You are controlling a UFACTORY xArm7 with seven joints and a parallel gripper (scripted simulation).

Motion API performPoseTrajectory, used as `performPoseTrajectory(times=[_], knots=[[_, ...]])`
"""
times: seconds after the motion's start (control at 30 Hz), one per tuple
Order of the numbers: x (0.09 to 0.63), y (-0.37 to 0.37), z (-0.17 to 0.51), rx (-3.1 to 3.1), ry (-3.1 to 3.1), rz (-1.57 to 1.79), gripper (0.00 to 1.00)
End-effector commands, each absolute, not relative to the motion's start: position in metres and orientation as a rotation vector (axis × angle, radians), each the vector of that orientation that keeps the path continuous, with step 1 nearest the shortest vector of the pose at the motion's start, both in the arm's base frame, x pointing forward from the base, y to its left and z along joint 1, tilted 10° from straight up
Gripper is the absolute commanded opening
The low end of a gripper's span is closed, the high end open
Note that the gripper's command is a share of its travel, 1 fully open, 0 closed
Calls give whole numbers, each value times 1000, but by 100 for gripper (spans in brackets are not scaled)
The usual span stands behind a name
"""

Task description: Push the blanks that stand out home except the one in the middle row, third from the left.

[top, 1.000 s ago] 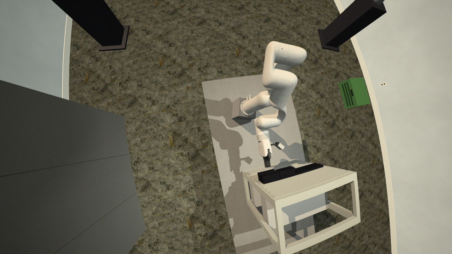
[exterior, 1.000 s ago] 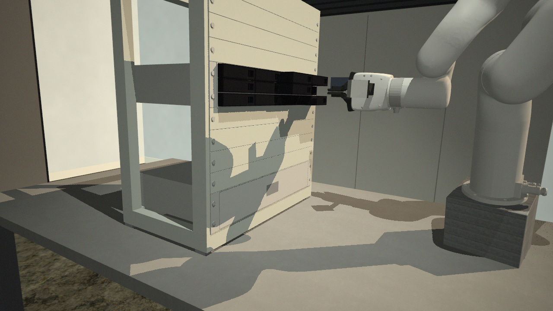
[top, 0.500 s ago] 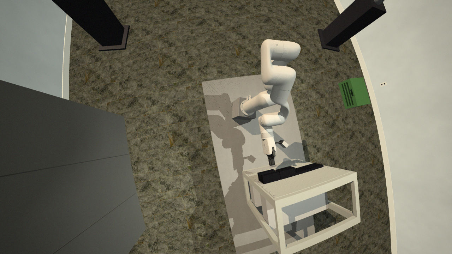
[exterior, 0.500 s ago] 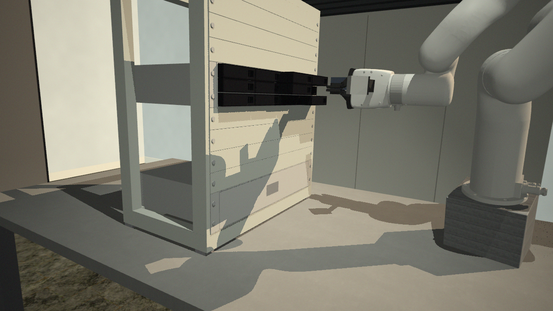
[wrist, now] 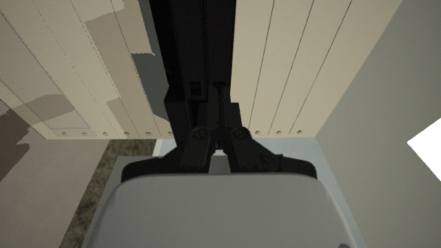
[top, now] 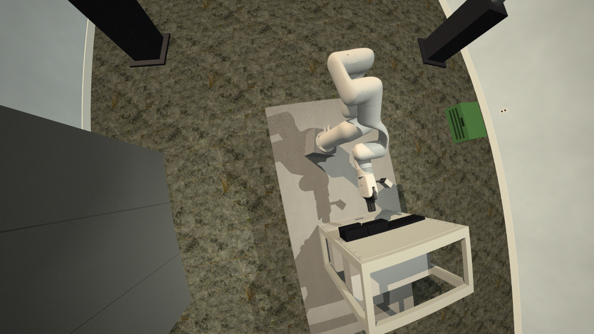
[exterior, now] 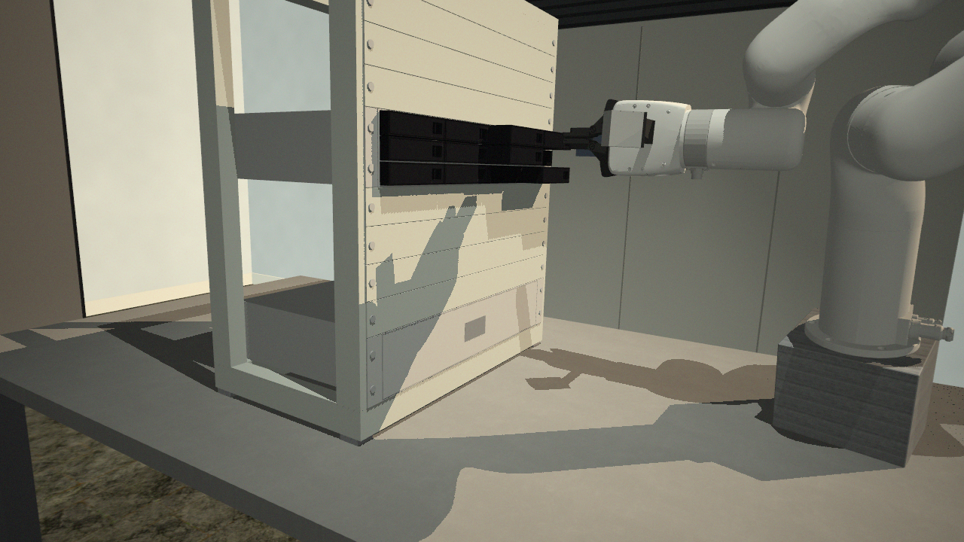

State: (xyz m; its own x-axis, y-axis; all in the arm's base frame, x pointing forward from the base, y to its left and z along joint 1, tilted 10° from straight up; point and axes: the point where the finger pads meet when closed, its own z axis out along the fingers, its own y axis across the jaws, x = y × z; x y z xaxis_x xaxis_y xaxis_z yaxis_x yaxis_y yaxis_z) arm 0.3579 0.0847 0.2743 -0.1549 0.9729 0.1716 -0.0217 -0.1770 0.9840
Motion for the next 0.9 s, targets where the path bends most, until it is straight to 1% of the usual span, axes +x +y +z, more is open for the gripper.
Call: performPoseTrajectory(times=[0.0, 0.3, 0.5, 0.7, 0.87], knots=[[354, 91, 281, 1250, 1194, 1444, 0], [354, 95, 283, 1250, 1194, 1443, 0], [368, 97, 283, 1250, 1194, 1444, 0], [400, 101, 284, 1250, 1194, 1444, 0], [406, 101, 285, 1250, 1194, 1444, 0]])
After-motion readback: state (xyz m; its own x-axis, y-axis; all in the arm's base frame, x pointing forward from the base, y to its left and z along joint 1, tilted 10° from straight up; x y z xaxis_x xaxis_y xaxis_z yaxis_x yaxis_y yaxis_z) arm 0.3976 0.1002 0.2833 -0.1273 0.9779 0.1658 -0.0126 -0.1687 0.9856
